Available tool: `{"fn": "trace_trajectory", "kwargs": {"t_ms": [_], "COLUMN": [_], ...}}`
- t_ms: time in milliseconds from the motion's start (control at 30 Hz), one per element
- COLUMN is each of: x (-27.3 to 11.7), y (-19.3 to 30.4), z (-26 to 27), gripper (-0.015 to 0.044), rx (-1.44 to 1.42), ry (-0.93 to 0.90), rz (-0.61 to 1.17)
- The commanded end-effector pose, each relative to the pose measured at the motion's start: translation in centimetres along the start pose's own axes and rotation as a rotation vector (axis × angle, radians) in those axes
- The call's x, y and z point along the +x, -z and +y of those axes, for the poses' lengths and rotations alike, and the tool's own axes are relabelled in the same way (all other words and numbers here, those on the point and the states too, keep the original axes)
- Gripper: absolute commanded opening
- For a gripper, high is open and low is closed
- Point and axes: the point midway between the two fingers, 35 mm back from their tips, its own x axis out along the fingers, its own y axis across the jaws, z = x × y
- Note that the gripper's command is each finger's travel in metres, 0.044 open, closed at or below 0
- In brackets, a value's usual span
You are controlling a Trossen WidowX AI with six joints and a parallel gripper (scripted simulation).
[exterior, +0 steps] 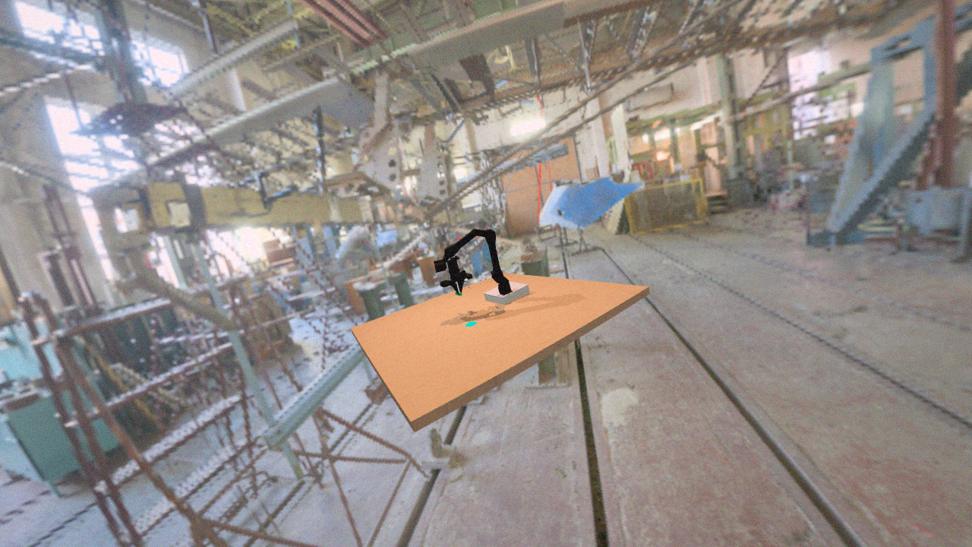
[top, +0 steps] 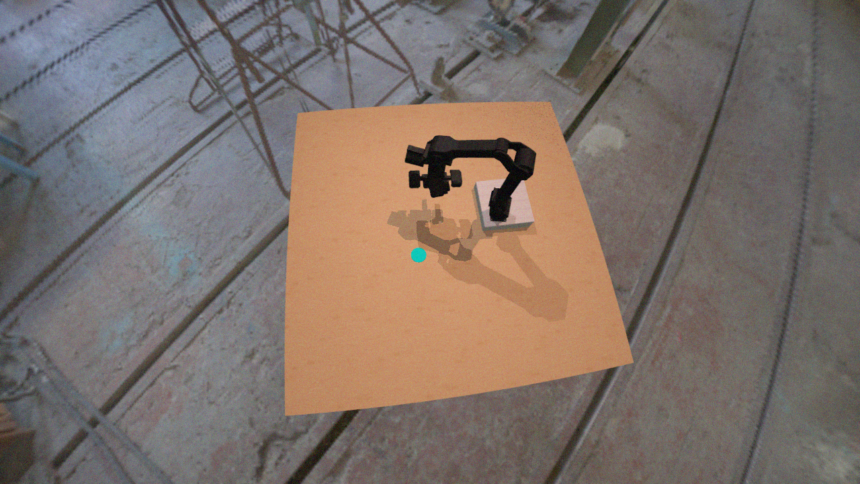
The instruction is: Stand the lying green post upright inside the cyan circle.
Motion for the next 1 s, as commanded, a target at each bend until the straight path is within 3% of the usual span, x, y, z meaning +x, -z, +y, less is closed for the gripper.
{"fn": "trace_trajectory", "kwargs": {"t_ms": [0,967], "x": [-1.1,-1.9], "y": [0.0,-5.6], "z": [0.1,-3.5], "gripper": [0.0023,0.0023], "rx": [-0.006,0.085], "ry": [0.001,0.011], "rz": [0.004,0.004]}}
